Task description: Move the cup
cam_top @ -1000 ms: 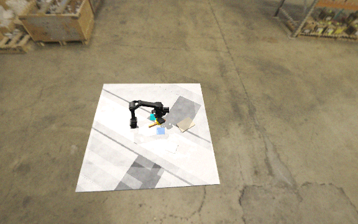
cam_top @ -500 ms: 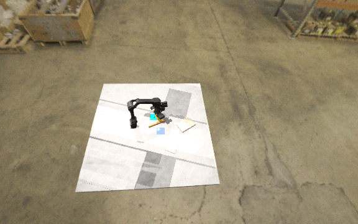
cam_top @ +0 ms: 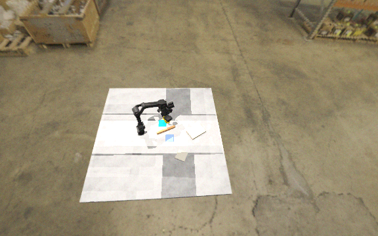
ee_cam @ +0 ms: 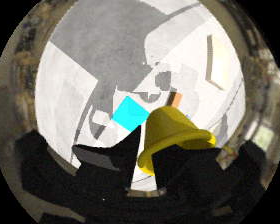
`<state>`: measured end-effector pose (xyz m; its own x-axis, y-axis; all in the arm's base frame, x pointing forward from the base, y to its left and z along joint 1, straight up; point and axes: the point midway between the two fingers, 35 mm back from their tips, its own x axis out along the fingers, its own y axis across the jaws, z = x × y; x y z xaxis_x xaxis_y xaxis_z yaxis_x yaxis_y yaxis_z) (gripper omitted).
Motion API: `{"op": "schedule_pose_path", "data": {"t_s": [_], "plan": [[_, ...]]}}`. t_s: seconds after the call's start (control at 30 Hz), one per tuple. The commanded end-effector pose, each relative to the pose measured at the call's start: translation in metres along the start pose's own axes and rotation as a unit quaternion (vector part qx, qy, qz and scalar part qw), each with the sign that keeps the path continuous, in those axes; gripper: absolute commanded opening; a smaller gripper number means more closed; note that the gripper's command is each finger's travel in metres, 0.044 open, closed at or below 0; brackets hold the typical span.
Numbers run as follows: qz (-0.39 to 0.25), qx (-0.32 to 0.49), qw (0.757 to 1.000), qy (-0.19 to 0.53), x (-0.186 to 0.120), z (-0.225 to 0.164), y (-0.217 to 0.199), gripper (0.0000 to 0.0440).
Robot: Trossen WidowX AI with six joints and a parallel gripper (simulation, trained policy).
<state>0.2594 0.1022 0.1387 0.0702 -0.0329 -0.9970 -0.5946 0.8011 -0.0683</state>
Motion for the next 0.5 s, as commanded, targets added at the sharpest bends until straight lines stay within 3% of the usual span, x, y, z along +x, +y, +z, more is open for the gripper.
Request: {"op": "schedule_pose_path", "data": {"t_s": [0.0, 0.47], "plan": [[0.0, -0.002, 1.0, -0.008, 0.001, 0.001, 0.013, 0.0], [-0.009, 0.003, 1.0, -0.025, 0.021, -0.001, 0.039, 0.0]]}}
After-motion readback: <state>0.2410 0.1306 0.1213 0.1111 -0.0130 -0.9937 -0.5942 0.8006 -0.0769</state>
